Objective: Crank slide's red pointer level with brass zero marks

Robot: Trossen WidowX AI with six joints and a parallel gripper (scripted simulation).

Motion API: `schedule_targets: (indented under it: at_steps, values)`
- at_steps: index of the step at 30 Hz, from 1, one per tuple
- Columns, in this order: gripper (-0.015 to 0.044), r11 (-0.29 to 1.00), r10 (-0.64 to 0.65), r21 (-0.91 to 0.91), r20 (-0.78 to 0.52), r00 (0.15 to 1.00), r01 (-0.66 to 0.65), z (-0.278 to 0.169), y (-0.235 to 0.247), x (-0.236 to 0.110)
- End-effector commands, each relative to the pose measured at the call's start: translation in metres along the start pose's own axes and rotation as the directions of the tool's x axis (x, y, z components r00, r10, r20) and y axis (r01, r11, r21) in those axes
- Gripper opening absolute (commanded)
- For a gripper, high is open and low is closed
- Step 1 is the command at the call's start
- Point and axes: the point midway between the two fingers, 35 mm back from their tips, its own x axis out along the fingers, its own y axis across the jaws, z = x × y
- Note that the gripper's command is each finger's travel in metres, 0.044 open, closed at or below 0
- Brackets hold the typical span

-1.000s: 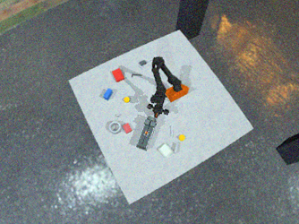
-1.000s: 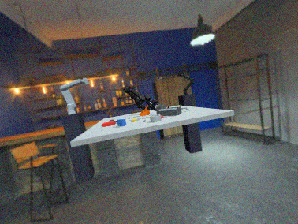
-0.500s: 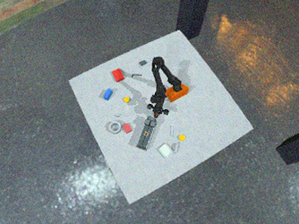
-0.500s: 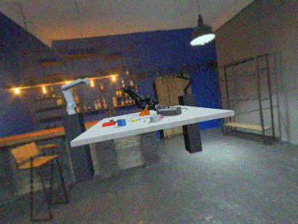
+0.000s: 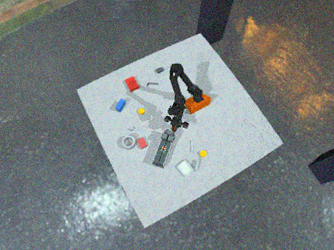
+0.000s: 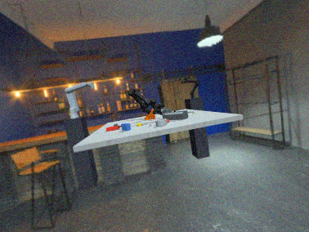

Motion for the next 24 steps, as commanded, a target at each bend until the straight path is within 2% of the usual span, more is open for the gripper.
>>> schedule_targets:
  at_steps: [1, 15, 24]
  values:
    - [0.0000, 1.000, -0.003, -0.002, -0.001, 1.000, 0.003, -0.0008, -0.0009, 0.0008]
    - [0.0000, 1.000, 0.000, 0.000, 0.000, 1.000, 0.000, -0.0001, -0.0001, 0.0001]
    - [0.0236, 1.000, 0.000, 0.000, 0.000, 1.000, 0.000, -0.0001, -0.0001, 0.0001]
